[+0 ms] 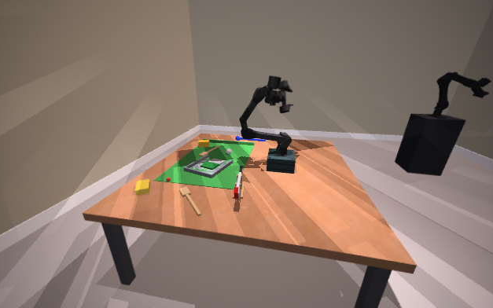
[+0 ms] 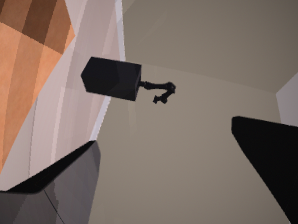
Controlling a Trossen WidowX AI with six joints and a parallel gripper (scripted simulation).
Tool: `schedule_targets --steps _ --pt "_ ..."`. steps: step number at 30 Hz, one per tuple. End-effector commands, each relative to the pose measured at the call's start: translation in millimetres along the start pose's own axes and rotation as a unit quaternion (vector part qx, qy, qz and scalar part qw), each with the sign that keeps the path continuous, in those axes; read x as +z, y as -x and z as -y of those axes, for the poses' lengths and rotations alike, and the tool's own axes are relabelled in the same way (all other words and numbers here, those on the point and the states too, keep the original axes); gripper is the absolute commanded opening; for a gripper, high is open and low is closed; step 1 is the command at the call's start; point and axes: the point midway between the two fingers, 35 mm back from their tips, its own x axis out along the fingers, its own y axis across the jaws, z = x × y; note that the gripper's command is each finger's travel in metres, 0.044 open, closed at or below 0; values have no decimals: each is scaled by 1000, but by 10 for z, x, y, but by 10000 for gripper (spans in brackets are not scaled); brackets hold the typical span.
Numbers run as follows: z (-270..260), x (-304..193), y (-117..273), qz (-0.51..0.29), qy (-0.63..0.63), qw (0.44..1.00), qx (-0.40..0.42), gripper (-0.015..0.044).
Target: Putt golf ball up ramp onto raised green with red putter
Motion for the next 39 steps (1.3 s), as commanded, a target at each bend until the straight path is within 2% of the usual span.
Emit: schedule_targets --steps 1,2,11,14,23,31,39 --pt "0 -2 -6 4 -1 1000 0 426" --pt "0 -5 -25 15 -4 1000 0 440" --pt "67 176 -330 224 -40 974 11 440" --pt "86 264 -395 267 -41 963 15 440" --pt "132 863 -504 452 -34 889 67 440" --pt "75 1578 -285 590 13 797 128 440" --pt "-148 2243 294 693 101 690 182 440"
